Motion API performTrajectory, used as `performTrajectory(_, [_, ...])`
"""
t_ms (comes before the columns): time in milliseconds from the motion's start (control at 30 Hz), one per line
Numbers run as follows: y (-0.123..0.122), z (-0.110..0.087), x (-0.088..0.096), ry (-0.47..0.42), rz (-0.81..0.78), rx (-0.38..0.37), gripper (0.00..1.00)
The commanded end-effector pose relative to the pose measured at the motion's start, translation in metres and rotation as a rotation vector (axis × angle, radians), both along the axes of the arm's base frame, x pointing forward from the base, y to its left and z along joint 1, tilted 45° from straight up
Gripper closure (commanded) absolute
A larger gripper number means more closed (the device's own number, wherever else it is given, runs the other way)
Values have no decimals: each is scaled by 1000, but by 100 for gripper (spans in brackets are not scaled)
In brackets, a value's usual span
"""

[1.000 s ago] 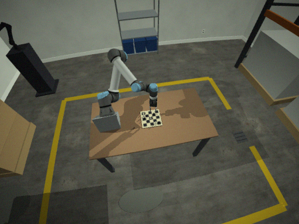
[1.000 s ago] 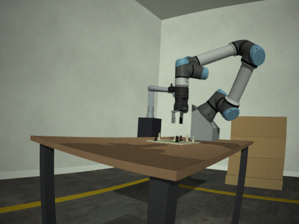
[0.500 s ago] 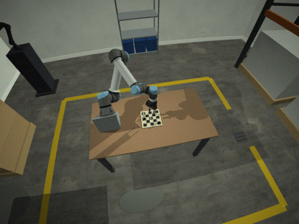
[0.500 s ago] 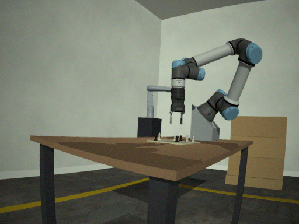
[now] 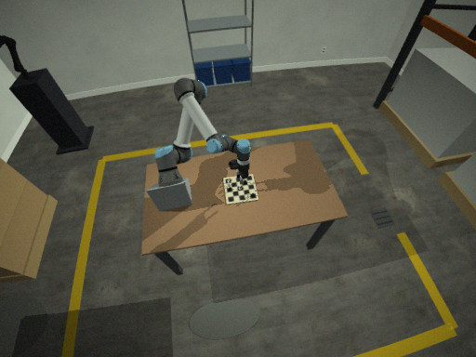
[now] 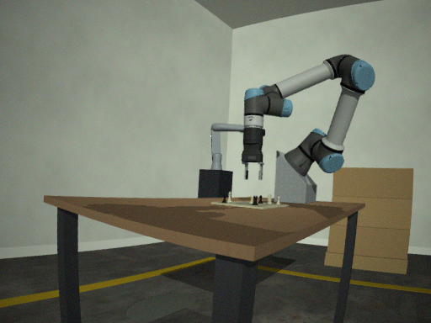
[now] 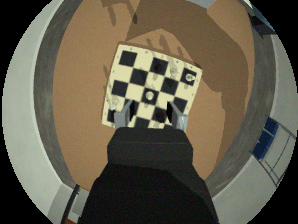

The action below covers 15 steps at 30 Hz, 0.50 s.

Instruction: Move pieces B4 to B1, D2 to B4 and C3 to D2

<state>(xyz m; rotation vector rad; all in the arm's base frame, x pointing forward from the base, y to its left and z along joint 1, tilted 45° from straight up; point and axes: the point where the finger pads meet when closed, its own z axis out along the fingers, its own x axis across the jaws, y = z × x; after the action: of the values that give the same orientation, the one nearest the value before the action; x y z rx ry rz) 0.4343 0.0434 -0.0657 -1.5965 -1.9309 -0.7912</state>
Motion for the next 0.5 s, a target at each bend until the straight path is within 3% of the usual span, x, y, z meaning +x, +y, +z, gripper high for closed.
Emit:
performTrajectory(0, [-1,-1,-2,68,-70,-10,0])
performTrajectory(300, [-1,-1,-2,83,-86,-10,0])
performTrajectory(333, [-1,-1,-2,83,-86,-10,32])
performTrajectory(467, [-1,-1,-2,83,-86,-10,32])
